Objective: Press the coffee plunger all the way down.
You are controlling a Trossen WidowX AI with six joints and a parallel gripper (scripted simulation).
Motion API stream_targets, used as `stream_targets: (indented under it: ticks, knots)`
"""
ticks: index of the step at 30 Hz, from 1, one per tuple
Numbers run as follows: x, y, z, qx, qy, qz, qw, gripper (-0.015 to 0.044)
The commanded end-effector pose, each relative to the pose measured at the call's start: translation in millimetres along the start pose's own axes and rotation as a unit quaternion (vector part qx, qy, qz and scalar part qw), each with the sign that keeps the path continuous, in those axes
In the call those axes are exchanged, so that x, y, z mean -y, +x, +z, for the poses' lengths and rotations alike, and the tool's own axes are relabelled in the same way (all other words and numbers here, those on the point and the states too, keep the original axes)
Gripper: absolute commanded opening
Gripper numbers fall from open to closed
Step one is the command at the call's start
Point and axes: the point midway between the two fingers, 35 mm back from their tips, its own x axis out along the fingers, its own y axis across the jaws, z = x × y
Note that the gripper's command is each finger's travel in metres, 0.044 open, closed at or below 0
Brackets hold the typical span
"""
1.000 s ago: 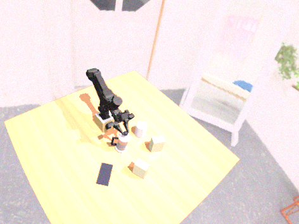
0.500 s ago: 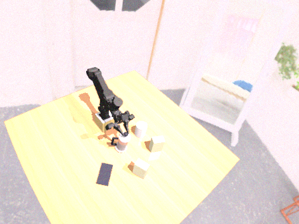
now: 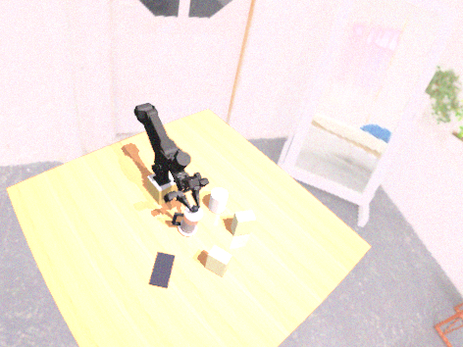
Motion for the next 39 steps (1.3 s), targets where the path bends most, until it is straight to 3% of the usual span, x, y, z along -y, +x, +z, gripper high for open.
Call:
stream_targets:
  ticks: [1,14,26,33,39]
  knots:
    - [0,2,-4,-0.010,0.003,0.000,1.000,0.0124]
    - [0,1,1,0.000,0.000,0.000,1.000,0.0124]
    - [0,1,1,0.000,0.000,0.000,1.000,0.0439]
    - [1,-10,15,-0.002,0.001,0.000,1.000,0.0440]
    - [2,-63,51,-0.011,0.003,0.000,1.000,0.0440]
